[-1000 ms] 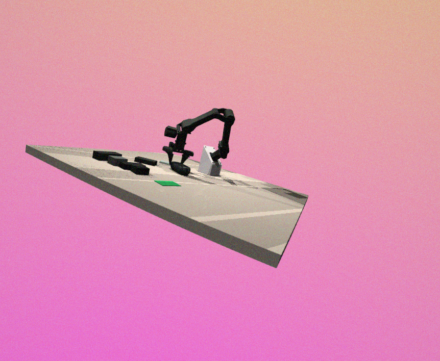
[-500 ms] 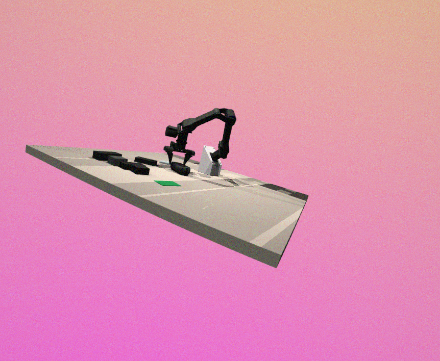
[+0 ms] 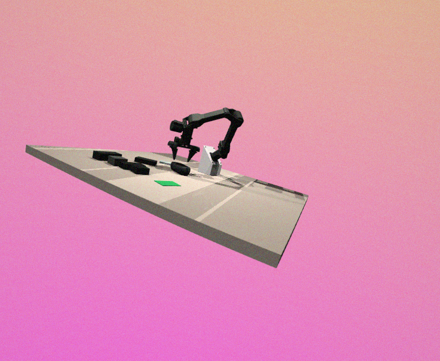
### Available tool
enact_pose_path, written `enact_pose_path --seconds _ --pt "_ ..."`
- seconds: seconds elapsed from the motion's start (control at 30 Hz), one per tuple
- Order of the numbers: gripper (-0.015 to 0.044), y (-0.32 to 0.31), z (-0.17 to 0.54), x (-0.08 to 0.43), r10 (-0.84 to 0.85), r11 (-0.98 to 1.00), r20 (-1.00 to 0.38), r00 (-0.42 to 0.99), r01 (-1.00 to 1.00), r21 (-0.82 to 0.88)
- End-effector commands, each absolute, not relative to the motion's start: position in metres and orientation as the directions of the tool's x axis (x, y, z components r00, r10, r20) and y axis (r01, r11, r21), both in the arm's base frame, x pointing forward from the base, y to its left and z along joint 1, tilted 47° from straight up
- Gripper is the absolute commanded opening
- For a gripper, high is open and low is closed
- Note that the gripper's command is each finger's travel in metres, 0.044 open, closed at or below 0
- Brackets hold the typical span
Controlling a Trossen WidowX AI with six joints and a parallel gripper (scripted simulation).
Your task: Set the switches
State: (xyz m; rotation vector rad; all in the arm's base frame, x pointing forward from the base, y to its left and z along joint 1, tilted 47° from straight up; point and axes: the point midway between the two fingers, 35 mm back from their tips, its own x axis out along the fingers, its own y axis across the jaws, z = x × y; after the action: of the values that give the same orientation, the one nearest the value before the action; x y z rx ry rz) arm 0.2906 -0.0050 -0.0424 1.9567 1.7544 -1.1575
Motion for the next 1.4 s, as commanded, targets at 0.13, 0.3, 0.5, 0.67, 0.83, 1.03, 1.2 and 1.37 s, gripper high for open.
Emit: enact_pose_path --seconds 0.13,0.3,0.5,0.67,0.83,1.03,1.2,1.37 --pt "0.0440 -0.004 -0.040 0.292 0.713 -0.235 -0.699 -0.049 0.923 -0.305" --pt "0.0440 -0.018 -0.029 0.293 0.710 -0.235 -0.702 -0.050 0.924 -0.303" --pt "0.0440 -0.042 -0.007 0.293 0.708 -0.232 -0.704 -0.052 0.925 -0.301" --pt "0.0361 -0.042 -0.007 0.293 0.708 -0.232 -0.705 -0.052 0.925 -0.301" --pt "0.0230 -0.042 -0.007 0.293 0.708 -0.232 -0.705 -0.052 0.925 -0.301" --pt "0.0072 -0.042 -0.007 0.293 0.708 -0.232 -0.705 -0.052 0.925 -0.301" --pt "0.0000 -0.042 -0.007 0.293 0.708 -0.232 -0.705 -0.052 0.925 -0.301" --pt "0.0000 -0.042 -0.007 0.293 0.708 -0.232 -0.705 -0.052 0.925 -0.301"
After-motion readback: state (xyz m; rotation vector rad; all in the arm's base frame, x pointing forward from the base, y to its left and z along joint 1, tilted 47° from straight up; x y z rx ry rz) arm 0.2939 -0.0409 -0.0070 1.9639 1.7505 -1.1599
